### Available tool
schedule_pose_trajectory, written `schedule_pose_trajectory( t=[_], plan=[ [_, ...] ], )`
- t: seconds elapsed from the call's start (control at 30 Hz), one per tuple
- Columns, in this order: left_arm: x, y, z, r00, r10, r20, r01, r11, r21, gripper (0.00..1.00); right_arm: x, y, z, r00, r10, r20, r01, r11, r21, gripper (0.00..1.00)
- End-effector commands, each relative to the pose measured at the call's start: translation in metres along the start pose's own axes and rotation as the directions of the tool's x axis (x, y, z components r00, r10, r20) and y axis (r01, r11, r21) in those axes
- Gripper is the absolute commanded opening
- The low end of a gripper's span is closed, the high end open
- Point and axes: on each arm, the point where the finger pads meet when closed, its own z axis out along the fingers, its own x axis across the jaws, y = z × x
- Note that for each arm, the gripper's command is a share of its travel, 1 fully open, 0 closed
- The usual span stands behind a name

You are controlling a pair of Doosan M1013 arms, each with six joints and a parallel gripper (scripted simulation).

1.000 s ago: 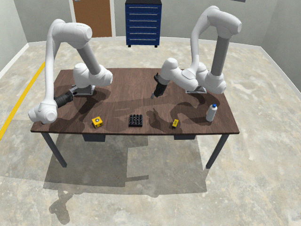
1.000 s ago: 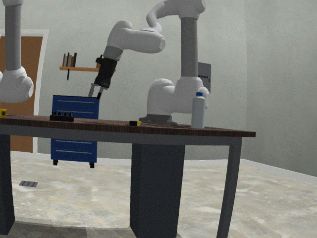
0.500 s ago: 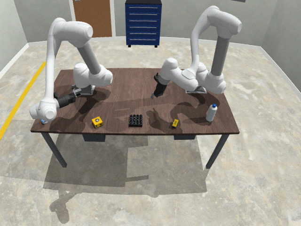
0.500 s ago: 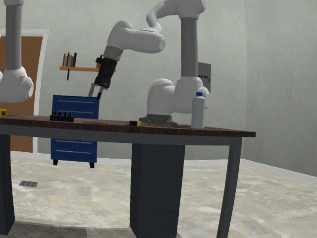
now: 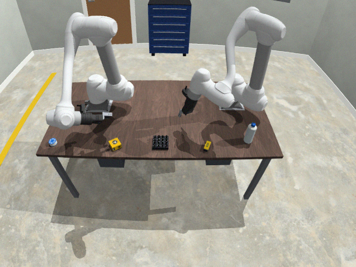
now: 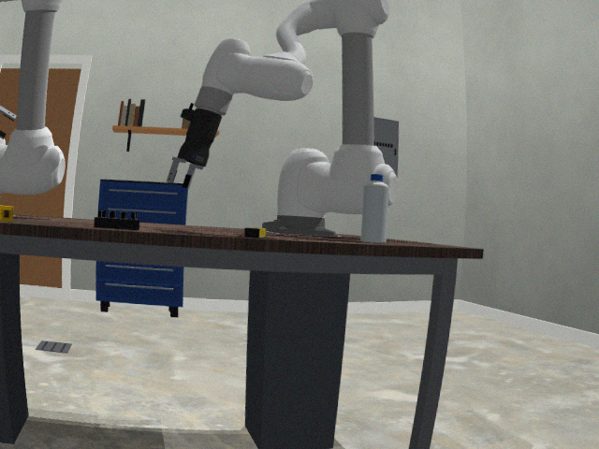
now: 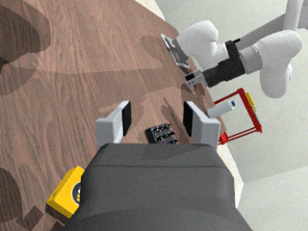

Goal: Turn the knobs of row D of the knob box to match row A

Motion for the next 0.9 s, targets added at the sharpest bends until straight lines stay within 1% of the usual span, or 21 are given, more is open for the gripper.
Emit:
schedule_pose_trajectory(
  t=[0.0,0.1,0.17,0.2,0.37,0.43,0.47,0.5,0.53,0.57,0.63,0.67,0.73,0.77,0.83,0.87],
  plan=[
    [-0.001,0.000,-0.001,1.000,0.000,0.001,0.000,1.000,0.000,1.00,0.007,0.013,0.028,0.994,0.107,0.026,-0.103,0.988,-0.112,1.00],
    [-0.001,0.000,-0.001,1.000,0.000,0.001,0.000,1.000,0.000,1.00,0.012,0.022,0.049,0.982,0.186,0.036,-0.176,0.966,-0.192,1.00],
    [-0.001,0.000,-0.001,1.000,0.000,0.001,0.000,1.000,0.000,1.00,0.012,0.022,0.049,0.982,0.186,0.036,-0.176,0.966,-0.192,1.00],
    [-0.001,0.000,-0.001,1.000,0.000,0.001,0.000,1.000,0.000,1.00,0.015,0.030,0.066,0.967,0.250,0.036,-0.233,0.938,-0.256,1.00],
    [-0.001,0.000,-0.001,1.000,0.000,0.001,0.000,1.000,0.000,1.00,0.022,0.043,0.094,0.934,0.357,0.028,-0.323,0.873,-0.364,1.00],
    [-0.001,0.000,-0.001,1.000,0.000,0.001,0.000,1.000,0.000,1.00,0.025,0.049,0.109,0.913,0.409,0.016,-0.365,0.832,-0.419,1.00],
    [-0.001,0.000,-0.001,1.000,0.000,0.001,0.000,1.000,0.000,1.00,0.026,0.050,0.109,0.912,0.409,0.016,-0.365,0.831,-0.419,1.00],
    [-0.001,0.000,-0.001,1.000,0.000,0.001,0.000,1.000,0.000,1.00,0.028,0.055,0.121,0.892,0.451,0.008,-0.397,0.794,-0.460,1.00],
    [-0.001,0.000,-0.001,1.000,0.000,0.001,0.000,1.000,0.000,1.00,0.028,0.056,0.123,0.889,0.457,0.007,-0.402,0.788,-0.466,1.00],
    [-0.001,0.000,-0.001,1.000,0.000,0.001,0.000,1.000,0.000,1.00,0.031,0.060,0.132,0.873,0.488,-0.004,-0.425,0.756,-0.498,1.00],
    [-0.001,0.000,-0.001,1.000,0.000,0.001,0.000,1.000,0.000,1.00,0.032,0.062,0.136,0.866,0.499,-0.009,-0.433,0.743,-0.510,1.00],
    [-0.001,0.000,-0.001,1.000,0.000,0.001,0.000,1.000,0.000,1.00,0.032,0.066,0.144,0.848,0.530,-0.011,-0.453,0.714,-0.534,1.00],
    [-0.001,0.000,-0.001,1.000,0.000,0.001,0.000,1.000,0.000,1.00,0.032,0.066,0.144,0.848,0.530,-0.011,-0.453,0.714,-0.534,1.00],
    [-0.001,0.000,-0.001,1.000,0.000,0.001,0.000,1.000,0.000,1.00,0.034,0.071,0.156,0.824,0.567,-0.021,-0.476,0.671,-0.568,1.00],
    [-0.001,0.000,-0.001,1.000,0.000,0.001,0.000,1.000,0.000,1.00,0.035,0.072,0.159,0.817,0.576,-0.025,-0.482,0.659,-0.578,1.00],
    [-0.001,0.000,-0.001,1.000,0.000,0.001,0.000,1.000,0.000,1.00,0.036,0.076,0.166,0.799,0.600,-0.034,-0.497,0.628,-0.599,1.00]
  ],
)
